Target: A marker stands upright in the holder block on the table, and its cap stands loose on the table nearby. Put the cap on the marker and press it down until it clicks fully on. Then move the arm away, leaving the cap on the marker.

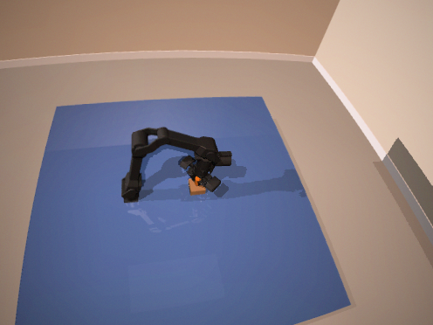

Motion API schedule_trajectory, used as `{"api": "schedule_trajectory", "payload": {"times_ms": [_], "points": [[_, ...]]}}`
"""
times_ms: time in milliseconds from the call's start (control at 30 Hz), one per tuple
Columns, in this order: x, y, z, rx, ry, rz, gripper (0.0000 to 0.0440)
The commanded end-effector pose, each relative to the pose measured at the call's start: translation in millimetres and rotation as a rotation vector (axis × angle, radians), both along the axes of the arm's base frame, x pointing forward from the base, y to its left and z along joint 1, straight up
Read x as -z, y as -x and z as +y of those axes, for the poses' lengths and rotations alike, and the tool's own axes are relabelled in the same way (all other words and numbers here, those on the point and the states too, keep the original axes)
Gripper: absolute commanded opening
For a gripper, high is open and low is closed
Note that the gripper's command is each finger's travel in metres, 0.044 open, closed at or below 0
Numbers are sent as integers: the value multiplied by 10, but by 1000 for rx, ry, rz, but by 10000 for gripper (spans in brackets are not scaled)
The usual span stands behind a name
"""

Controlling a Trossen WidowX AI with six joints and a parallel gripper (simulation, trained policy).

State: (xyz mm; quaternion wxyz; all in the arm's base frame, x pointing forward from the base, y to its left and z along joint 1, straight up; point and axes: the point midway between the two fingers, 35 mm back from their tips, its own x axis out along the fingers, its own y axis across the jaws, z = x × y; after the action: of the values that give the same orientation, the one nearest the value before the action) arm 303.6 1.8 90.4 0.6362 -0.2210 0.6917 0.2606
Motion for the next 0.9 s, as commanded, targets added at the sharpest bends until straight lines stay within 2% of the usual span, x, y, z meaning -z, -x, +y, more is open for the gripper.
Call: {"api": "schedule_trajectory", "payload": {"times_ms": [0, 867], "points": [[133, 47, -41, -22, 20, 28, 44], [151, 59, -137, -134, 51, -6, 100]]}}
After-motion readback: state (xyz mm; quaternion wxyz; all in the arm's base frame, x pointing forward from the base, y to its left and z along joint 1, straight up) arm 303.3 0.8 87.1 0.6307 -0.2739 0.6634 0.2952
